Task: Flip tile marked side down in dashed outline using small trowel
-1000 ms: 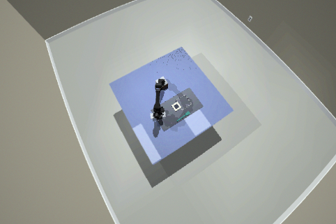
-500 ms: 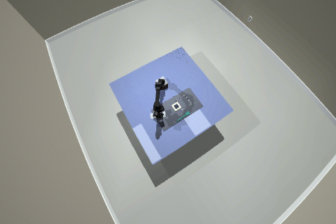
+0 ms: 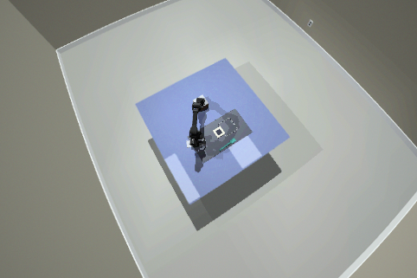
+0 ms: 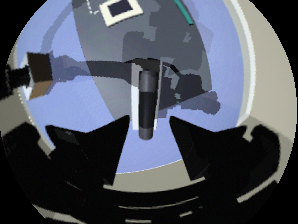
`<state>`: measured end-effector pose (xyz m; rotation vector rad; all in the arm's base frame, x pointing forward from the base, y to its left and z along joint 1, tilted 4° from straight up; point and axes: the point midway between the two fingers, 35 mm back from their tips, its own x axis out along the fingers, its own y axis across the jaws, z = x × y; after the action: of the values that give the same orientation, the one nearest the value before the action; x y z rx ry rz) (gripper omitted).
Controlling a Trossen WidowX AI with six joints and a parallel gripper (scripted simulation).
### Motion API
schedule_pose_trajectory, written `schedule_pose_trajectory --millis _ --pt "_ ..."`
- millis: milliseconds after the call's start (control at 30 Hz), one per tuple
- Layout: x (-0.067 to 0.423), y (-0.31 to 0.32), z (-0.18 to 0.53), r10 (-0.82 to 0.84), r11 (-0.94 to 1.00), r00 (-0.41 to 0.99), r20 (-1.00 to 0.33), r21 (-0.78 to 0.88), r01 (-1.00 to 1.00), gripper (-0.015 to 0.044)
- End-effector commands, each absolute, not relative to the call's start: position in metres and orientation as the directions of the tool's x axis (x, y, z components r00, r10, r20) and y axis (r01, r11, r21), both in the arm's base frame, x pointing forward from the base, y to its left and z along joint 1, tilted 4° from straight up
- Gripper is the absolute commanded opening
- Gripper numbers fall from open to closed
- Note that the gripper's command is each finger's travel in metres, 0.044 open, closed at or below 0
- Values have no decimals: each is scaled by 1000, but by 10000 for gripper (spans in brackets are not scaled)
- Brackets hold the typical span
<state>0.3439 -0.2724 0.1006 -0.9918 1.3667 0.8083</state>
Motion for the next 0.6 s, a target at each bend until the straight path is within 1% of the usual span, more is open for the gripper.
schedule_pose_trajectory --millis 0,567 --pt "344 -272 87 -74 401 56 -996 -81 -913 270" --pt "345 -274 60 -74 401 56 -996 -81 -912 270"
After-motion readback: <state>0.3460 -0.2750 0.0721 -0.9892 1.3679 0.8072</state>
